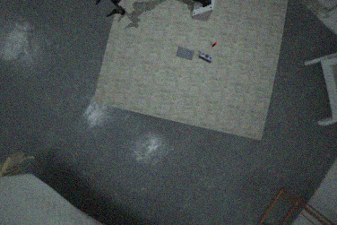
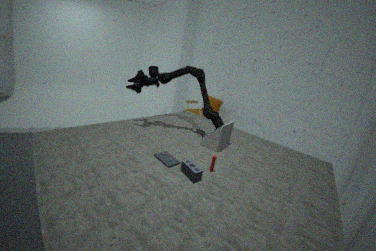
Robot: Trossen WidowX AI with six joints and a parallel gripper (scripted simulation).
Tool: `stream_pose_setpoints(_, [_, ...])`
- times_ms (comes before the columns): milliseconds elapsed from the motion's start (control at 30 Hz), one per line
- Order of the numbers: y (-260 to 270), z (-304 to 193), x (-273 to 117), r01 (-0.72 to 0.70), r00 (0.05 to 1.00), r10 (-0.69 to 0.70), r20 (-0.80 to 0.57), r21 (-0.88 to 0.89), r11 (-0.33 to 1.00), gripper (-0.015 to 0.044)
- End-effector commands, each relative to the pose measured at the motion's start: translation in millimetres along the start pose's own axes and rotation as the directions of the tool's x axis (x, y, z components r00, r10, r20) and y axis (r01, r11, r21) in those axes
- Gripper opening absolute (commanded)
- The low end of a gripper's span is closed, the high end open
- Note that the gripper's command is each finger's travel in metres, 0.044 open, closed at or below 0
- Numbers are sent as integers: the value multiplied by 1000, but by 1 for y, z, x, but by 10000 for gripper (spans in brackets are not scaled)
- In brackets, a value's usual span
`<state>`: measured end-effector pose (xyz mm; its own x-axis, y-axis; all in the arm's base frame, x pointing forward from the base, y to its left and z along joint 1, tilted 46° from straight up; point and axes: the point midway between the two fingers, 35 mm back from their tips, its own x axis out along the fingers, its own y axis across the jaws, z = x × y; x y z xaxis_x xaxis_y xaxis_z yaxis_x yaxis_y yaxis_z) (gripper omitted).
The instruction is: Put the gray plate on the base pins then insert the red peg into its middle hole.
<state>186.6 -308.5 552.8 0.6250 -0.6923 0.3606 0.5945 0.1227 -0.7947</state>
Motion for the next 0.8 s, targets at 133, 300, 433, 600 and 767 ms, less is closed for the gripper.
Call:
stream_pose_setpoints(133, [36,-6,15,-86,996,88,-33,67,994,440])
stream_pose_setpoints(300, [116,-9,35,-259,957,277,-90,176,950,440])
stream_pose_setpoints(433, [188,-5,38,-411,888,445,-116,232,882,440])
stream_pose_setpoints(600, [258,4,30,-551,792,595,-136,262,793,440])
stream_pose_setpoints(767, [329,15,14,-669,664,723,-189,280,688,440])
